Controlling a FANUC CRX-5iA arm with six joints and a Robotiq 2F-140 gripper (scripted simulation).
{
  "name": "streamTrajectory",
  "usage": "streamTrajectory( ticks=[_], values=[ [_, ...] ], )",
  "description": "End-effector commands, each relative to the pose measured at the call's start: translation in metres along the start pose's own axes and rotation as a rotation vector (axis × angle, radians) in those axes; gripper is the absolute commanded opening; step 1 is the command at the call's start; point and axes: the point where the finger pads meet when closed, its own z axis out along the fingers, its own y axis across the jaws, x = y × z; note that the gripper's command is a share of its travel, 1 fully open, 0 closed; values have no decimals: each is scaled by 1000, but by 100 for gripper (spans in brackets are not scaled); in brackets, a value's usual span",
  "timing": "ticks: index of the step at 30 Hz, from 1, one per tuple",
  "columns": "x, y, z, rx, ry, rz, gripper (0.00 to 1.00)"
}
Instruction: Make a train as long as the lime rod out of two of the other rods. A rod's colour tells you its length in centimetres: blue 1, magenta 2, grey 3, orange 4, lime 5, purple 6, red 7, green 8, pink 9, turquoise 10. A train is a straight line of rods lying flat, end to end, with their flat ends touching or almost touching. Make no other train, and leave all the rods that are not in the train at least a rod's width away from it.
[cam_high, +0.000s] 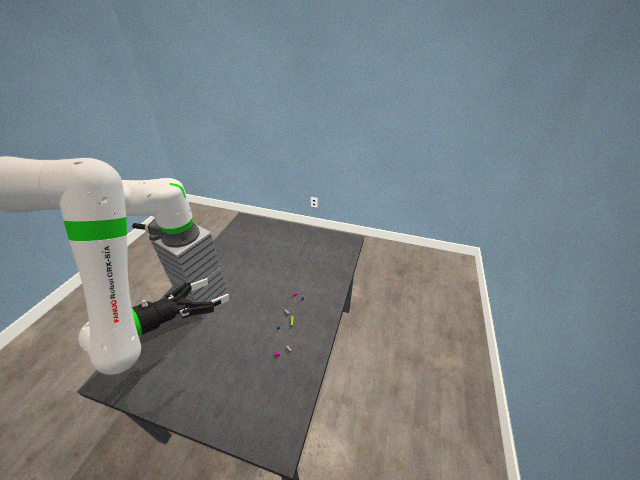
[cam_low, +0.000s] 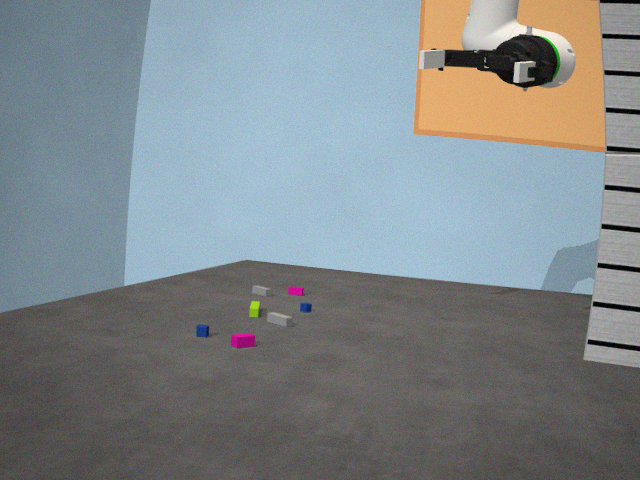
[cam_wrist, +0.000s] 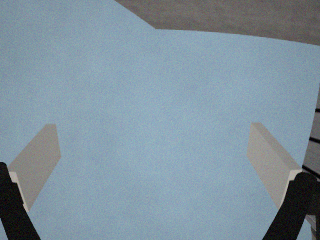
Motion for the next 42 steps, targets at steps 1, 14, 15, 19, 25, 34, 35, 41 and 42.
streamTrajectory(
  ticks=[1,14,15,19,25,34,35,41,42],
  values=[
    [0,0,0,0,0,0,100],
    [0,0,0,0,0,0,100],
    [0,0,0,0,0,0,100],
    [0,0,0,-1,1,1,100],
    [7,5,6,-38,22,61,100],
    [34,26,27,-171,128,279,100],
    [41,31,30,-199,158,328,100],
    [61,44,39,-274,262,470,100],
    [70,50,42,-301,310,526,100]
  ],
)
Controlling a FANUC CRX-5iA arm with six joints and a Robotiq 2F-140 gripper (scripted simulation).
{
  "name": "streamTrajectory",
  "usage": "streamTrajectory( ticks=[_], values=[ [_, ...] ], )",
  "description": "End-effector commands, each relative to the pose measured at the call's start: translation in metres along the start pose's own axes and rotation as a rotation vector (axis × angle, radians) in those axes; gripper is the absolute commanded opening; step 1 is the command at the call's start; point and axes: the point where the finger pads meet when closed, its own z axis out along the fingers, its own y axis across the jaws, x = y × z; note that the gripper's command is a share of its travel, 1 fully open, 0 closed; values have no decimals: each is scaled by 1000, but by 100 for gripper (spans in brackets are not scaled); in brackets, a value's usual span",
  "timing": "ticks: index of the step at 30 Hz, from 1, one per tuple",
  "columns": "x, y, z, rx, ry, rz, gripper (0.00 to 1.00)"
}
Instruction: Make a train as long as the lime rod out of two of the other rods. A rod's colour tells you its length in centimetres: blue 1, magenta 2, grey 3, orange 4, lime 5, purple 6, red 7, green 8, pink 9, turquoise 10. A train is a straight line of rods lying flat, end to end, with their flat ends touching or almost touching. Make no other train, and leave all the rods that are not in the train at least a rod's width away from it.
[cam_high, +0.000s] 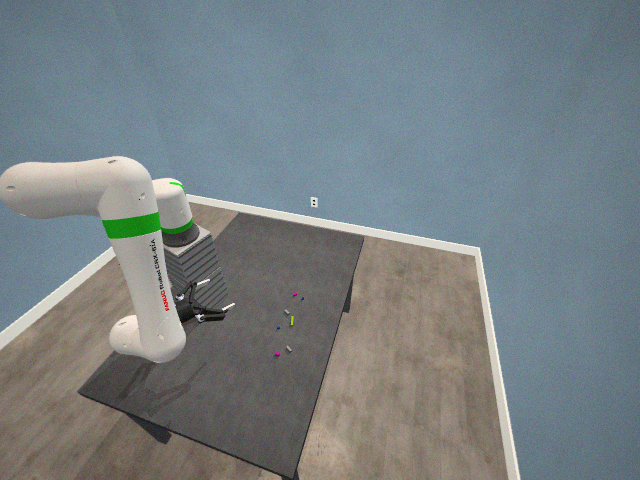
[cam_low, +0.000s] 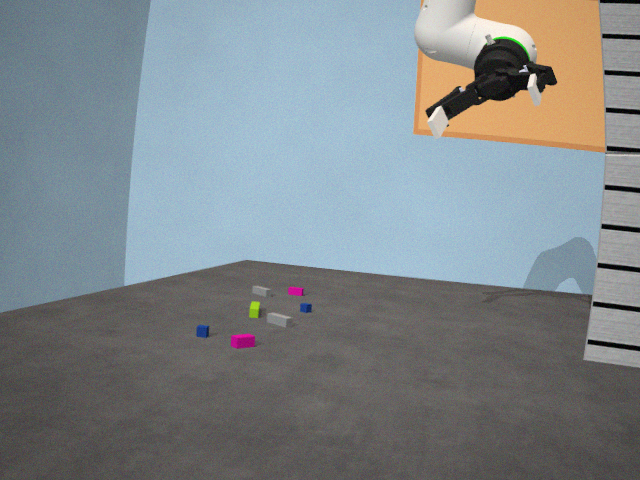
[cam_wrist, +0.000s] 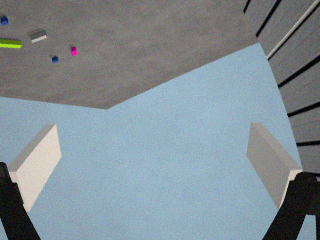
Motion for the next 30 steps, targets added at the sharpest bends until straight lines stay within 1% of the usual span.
streamTrajectory(
  ticks=[1,5,6,7,9,10,12,13,15,16,18,19,21,22,26,28,30],
  values=[
    [18,1,13,-56,94,127,100],
    [33,0,21,-85,182,225,100],
    [33,0,21,-85,182,225,100],
    [42,-1,24,-95,233,278,100],
    [42,-1,24,-95,233,278,100],
    [52,-3,28,-103,295,339,100],
    [53,-3,28,-103,304,347,100],
    [62,-5,31,-104,362,401,100],
    [63,-6,31,-104,369,407,100],
    [73,-9,33,-97,433,461,100],
    [73,-9,33,-97,436,464,100],
    [82,-14,35,-84,503,517,100],
    [82,-14,35,-83,504,518,100],
    [91,-20,37,-62,571,569,100],
    [91,-21,37,-62,571,569,100],
    [105,-35,39,-6,685,650,100],
    [106,-37,39,2,699,659,100]
  ],
)
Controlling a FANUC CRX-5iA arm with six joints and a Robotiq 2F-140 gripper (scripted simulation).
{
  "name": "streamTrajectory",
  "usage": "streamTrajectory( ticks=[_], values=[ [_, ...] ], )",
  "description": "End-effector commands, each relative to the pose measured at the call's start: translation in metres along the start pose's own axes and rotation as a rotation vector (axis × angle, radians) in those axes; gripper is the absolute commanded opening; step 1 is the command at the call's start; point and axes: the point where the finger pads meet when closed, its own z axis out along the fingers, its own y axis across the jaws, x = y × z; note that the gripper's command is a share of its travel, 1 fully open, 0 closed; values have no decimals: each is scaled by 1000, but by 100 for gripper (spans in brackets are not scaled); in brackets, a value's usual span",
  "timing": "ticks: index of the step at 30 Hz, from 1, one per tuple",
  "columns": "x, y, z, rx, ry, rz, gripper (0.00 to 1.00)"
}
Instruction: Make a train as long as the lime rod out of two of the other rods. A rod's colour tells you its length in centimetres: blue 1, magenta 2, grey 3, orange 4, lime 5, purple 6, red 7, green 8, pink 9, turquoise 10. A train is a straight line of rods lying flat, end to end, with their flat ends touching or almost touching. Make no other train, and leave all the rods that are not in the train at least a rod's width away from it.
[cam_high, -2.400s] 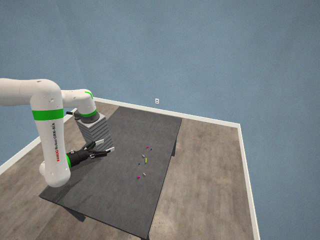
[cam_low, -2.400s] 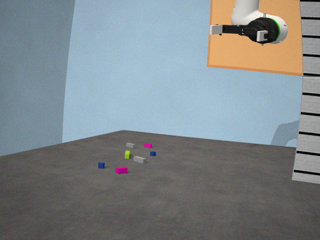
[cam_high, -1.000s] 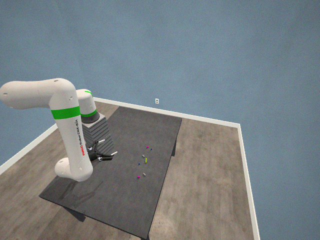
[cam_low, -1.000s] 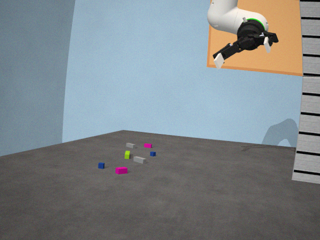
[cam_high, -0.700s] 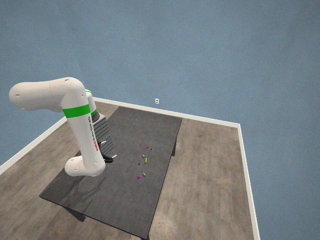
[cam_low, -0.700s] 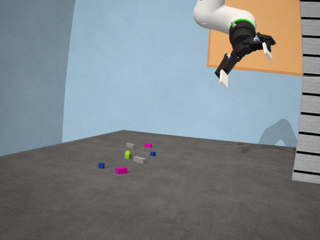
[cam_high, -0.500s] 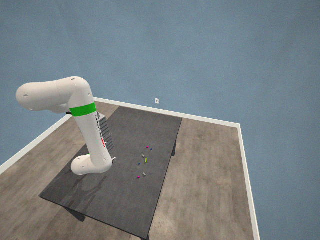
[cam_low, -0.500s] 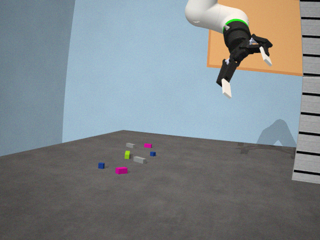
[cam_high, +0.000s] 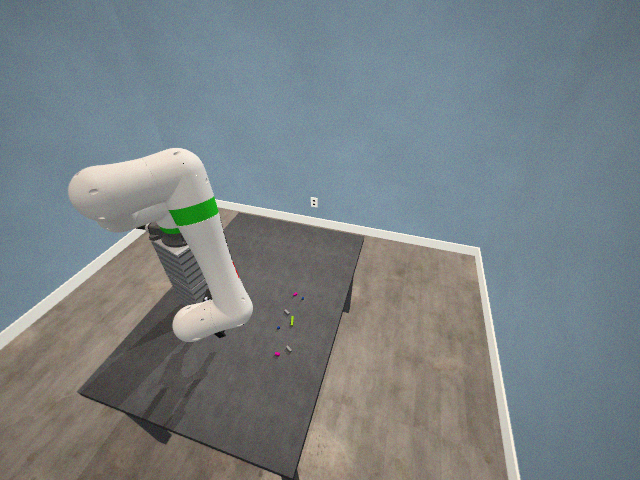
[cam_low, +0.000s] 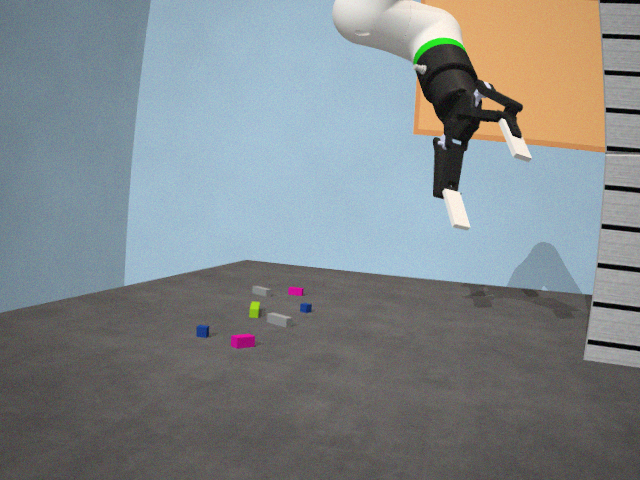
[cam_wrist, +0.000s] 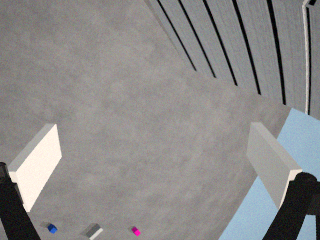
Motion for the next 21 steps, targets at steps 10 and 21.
streamTrajectory(
  ticks=[10,21],
  values=[
    [-11,-50,10,185,197,236,100],
    [-50,-93,12,396,248,387,100]
  ],
)
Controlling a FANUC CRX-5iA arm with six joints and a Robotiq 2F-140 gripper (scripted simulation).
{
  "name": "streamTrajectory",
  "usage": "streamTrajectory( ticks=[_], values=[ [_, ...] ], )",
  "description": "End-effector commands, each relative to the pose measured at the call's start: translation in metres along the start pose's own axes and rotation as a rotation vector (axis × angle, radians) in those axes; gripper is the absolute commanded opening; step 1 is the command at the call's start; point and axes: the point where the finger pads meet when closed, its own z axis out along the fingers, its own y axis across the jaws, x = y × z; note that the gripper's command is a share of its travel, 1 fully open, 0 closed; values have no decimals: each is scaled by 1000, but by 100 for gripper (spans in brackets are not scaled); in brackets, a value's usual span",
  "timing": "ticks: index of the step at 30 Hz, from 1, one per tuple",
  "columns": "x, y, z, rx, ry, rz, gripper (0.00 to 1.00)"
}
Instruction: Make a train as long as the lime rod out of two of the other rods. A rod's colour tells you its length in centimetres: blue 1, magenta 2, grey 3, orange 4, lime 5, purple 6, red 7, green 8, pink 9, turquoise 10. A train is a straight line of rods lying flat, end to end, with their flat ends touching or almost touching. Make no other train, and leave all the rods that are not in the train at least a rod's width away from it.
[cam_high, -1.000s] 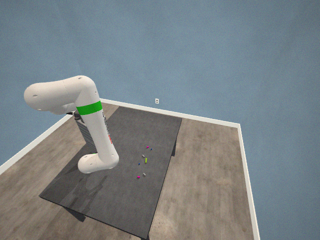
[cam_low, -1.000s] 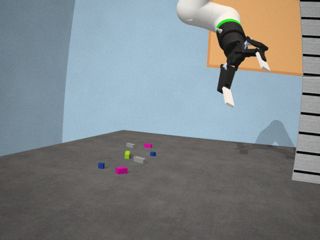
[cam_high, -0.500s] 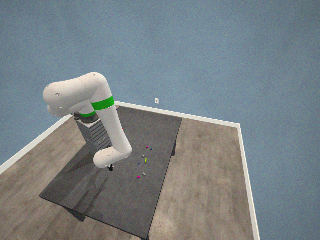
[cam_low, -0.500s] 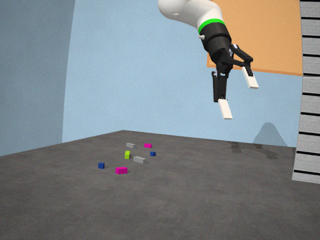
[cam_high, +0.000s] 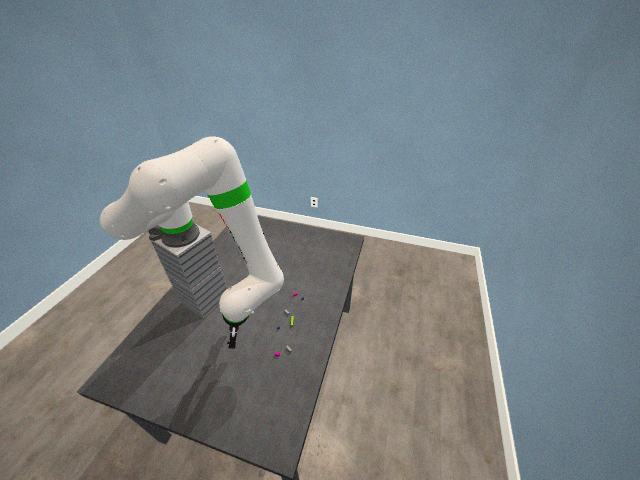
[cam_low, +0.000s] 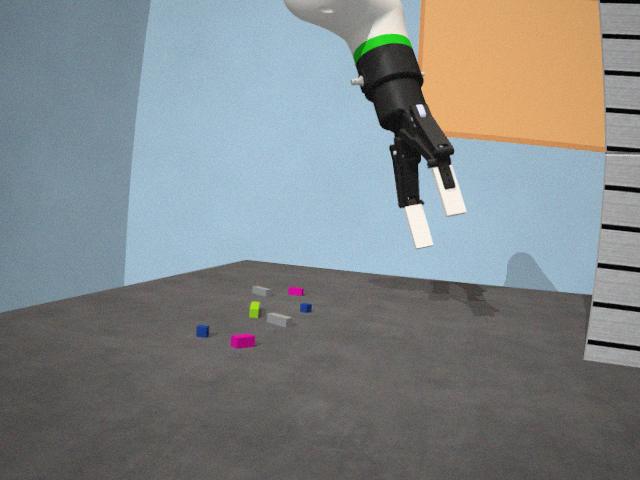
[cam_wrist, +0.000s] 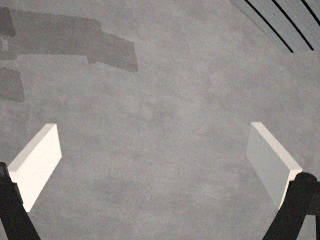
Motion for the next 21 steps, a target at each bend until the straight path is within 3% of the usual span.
streamTrajectory(
  ticks=[1,4,6,7,12,15,17,21],
  values=[
    [-16,-7,1,68,17,53,100],
    [-49,-12,1,154,-3,122,100],
    [-49,-12,1,154,-3,122,100],
    [-66,-13,0,191,-20,152,100],
    [-83,-12,-1,223,-40,180,100],
    [-117,-6,-2,273,-88,228,100],
    [-117,-6,-2,273,-88,228,100],
    [-148,4,-3,305,-140,267,100]
  ],
)
